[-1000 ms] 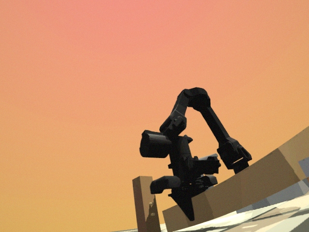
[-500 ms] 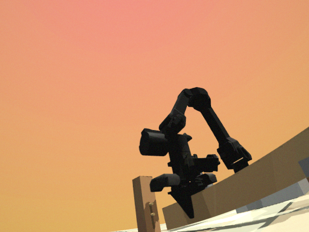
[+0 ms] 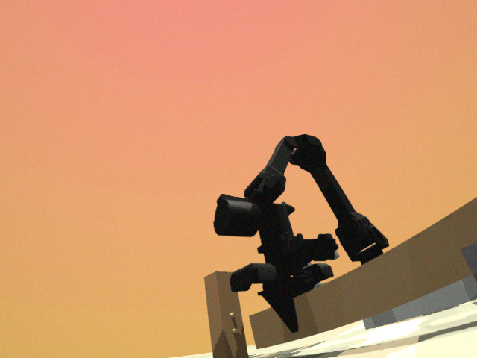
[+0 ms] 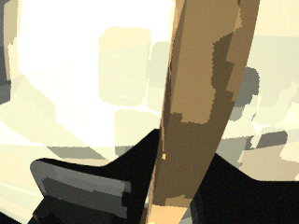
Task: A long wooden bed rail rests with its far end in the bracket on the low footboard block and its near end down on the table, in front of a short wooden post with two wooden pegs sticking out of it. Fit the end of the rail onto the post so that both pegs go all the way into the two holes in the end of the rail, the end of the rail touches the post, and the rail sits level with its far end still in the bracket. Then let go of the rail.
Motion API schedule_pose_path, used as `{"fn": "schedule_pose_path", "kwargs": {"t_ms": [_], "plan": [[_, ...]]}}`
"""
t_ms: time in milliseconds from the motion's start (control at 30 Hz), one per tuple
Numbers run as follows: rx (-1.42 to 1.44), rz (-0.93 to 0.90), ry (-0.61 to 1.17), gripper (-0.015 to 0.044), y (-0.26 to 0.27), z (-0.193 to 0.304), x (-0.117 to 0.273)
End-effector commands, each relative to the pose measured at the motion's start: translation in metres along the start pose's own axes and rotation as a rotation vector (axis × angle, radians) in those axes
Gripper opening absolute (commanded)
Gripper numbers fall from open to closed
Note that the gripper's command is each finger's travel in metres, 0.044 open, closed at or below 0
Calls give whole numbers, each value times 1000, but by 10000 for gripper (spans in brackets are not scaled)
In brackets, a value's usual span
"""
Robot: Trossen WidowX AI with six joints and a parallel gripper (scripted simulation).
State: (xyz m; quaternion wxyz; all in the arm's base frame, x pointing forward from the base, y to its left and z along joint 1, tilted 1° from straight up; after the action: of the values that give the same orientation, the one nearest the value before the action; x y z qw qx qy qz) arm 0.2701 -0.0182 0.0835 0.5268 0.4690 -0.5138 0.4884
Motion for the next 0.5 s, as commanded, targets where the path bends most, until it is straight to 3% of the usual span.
{"fn": "schedule_pose_path", "kwargs": {"t_ms": [0, 467], "plan": [[1, 14, -7, 0, -2, 0, 6], [1, 14, -7, 0, -3, 0, 13]]}}
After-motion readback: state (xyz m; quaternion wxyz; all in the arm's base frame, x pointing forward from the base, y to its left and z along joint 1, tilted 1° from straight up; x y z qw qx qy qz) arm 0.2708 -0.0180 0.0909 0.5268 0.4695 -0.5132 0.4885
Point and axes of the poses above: the point midway between the two fingers, 35 mm back from their tips, its own x axis back along the fingers, its own y axis across the jaws, z = x × y, the point moved 10 cm from there along x, back along the fingers, and after that the axes turned 9 degrees about -x, right-handed, at the moved point
